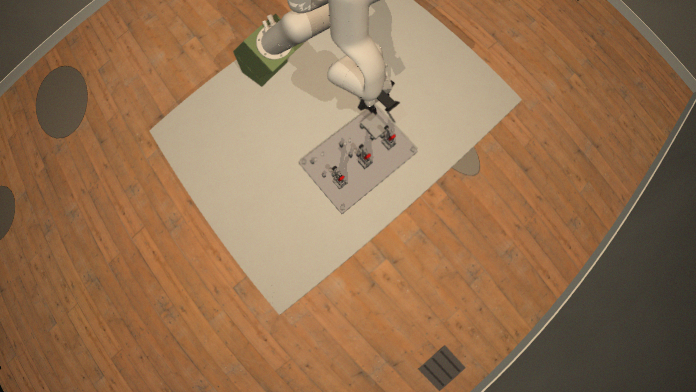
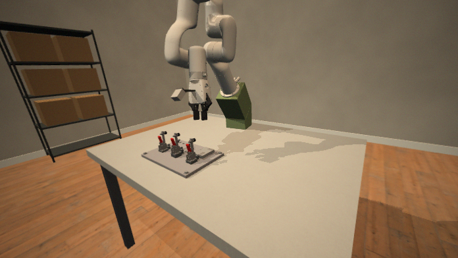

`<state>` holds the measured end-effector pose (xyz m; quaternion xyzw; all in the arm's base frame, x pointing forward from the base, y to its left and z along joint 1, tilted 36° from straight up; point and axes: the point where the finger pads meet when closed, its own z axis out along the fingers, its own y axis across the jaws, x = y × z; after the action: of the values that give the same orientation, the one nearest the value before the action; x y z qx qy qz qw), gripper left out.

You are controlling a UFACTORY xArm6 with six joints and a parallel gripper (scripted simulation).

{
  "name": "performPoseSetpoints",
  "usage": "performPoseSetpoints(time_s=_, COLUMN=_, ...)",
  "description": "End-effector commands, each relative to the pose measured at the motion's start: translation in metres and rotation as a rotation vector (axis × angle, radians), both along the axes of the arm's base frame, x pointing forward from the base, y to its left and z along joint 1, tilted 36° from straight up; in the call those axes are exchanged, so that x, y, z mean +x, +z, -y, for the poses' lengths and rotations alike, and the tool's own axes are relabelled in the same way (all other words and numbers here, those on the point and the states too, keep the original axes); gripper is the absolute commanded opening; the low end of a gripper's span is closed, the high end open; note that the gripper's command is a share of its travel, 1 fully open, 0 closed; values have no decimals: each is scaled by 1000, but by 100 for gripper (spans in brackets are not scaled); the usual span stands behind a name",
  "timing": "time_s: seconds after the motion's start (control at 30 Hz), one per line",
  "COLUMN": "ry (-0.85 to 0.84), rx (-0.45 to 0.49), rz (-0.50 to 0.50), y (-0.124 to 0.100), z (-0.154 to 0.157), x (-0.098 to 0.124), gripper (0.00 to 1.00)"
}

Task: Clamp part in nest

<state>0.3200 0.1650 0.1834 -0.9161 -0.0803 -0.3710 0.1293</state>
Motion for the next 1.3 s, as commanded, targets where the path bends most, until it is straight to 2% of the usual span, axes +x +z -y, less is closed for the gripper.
performPoseSetpoints(time_s=0.0, ry=-42, rx=-107, rz=-150, y=2, z=0, x=0, gripper=47)
performPoseSetpoints(time_s=1.27, ry=-42, rx=-106, rz=-150, y=7, z=0, x=0, gripper=47)
